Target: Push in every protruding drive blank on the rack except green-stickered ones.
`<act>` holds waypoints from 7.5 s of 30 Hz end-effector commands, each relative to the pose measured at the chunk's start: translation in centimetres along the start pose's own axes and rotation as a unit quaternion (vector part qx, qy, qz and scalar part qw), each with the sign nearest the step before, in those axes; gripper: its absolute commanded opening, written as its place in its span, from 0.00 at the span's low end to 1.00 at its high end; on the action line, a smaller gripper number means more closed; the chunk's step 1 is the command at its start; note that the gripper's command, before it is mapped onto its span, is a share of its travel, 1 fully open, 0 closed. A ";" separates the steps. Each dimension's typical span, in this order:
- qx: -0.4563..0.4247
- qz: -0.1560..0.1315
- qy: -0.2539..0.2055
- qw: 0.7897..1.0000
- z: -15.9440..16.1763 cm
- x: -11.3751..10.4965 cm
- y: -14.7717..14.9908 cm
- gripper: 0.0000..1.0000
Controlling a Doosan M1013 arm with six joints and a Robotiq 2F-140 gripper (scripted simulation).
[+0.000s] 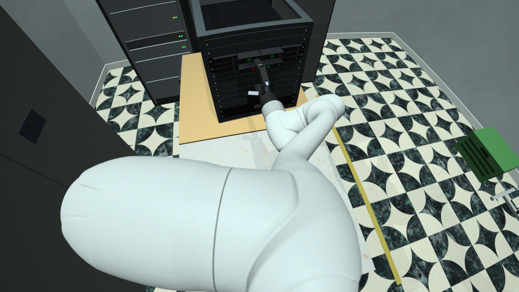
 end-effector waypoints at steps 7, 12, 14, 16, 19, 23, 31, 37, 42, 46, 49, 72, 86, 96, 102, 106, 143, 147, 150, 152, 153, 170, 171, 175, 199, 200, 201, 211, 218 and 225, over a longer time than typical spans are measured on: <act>0.000 0.001 0.000 1.000 0.0 0.0 0.1 1.00; 0.000 0.001 0.000 1.000 0.0 0.0 0.1 1.00; 0.000 0.001 0.000 1.000 0.0 0.0 0.1 1.00; 0.000 0.001 0.000 1.000 0.0 0.0 0.1 1.00; 0.000 0.001 0.000 1.000 0.0 0.0 0.1 1.00; 0.000 0.001 0.000 1.000 0.0 0.0 0.1 1.00; 0.000 0.001 0.000 1.000 0.0 0.0 0.1 1.00; 0.000 0.001 0.000 1.000 0.0 0.0 0.1 1.00; 0.000 0.001 0.000 1.000 0.0 0.0 0.1 1.00; 0.000 0.001 0.000 1.000 0.0 0.0 0.1 1.00; 0.000 0.001 0.000 1.000 0.0 0.0 0.1 1.00; 0.000 0.001 0.000 1.000 -3.2 0.0 5.2 1.00; 0.000 0.001 0.000 1.000 -3.2 0.0 5.2 1.00; 0.000 0.001 0.000 1.000 -3.2 0.0 5.2 1.00; 0.000 0.001 0.000 1.000 -3.2 0.0 5.2 1.00; 0.000 0.001 0.000 1.000 -3.2 0.0 5.2 1.00; 0.000 0.001 0.000 1.000 -3.2 0.0 5.2 1.00; 0.000 0.001 0.000 1.000 -3.2 0.0 5.2 1.00; 0.000 0.001 0.000 1.000 -3.2 0.0 5.2 1.00; 0.000 0.001 0.000 1.000 -3.2 0.0 5.2 1.00; 0.000 0.001 0.000 1.000 -3.2 0.0 5.2 1.00; 0.000 0.001 0.000 1.000 -3.2 0.0 5.2 0.10; 0.000 0.001 0.000 1.000 -3.2 0.0 5.2 0.10; 0.000 0.001 0.000 1.000 -3.2 0.0 5.2 0.10; 0.000 0.001 0.000 1.000 -3.1 0.0 5.0 0.10; 0.000 0.001 0.000 1.000 -3.1 -0.1 4.8 0.10; 0.000 0.001 0.000 1.000 -3.0 -0.2 4.6 0.10; 0.000 0.001 0.000 1.000 -1.8 -2.3 -0.1 0.10; 0.000 0.001 0.000 1.000 -1.5 -2.7 -1.2 0.10; 0.000 0.001 0.000 1.000 -1.5 -1.4 -1.2 0.10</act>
Point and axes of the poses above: the point where the finger pads meet when closed, its own x axis out along the fingers, its own y axis across the jaws, z = x × y, the point moved 10 cm from there along -x, back along the fingers, and after that the axes turned 14 degrees about x, right-handed, at the moved point
